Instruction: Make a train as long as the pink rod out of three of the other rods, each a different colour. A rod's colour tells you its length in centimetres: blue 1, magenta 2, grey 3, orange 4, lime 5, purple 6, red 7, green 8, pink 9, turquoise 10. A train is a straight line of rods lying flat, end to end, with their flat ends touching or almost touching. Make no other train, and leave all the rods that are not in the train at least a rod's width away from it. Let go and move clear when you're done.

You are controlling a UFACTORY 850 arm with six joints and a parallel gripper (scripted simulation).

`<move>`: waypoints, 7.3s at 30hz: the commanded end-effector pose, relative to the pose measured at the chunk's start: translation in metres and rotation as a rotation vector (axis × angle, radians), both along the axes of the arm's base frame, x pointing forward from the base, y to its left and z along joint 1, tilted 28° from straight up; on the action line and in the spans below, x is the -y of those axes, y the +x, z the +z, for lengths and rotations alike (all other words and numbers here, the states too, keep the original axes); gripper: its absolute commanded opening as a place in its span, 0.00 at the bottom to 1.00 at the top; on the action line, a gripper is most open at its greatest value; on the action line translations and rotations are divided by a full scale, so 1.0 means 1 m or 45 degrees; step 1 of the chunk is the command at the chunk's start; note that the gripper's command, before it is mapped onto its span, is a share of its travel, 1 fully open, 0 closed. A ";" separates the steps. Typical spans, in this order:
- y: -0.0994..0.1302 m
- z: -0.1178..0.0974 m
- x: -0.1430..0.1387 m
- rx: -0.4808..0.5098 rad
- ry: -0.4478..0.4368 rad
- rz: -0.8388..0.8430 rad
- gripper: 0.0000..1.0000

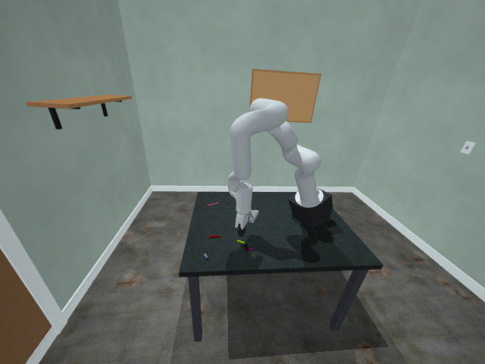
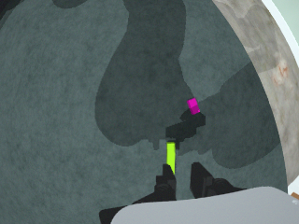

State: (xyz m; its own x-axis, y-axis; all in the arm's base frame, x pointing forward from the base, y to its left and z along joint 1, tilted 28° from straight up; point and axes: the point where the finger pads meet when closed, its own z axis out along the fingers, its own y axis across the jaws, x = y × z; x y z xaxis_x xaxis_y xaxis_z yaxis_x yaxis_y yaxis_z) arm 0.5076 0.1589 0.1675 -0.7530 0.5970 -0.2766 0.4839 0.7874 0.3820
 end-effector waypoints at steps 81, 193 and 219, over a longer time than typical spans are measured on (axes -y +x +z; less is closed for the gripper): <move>0.023 -0.043 -0.006 0.002 0.000 0.000 0.24; 0.027 -0.050 -0.007 0.002 0.000 0.000 0.24; 0.031 -0.057 -0.008 0.002 0.000 0.000 0.24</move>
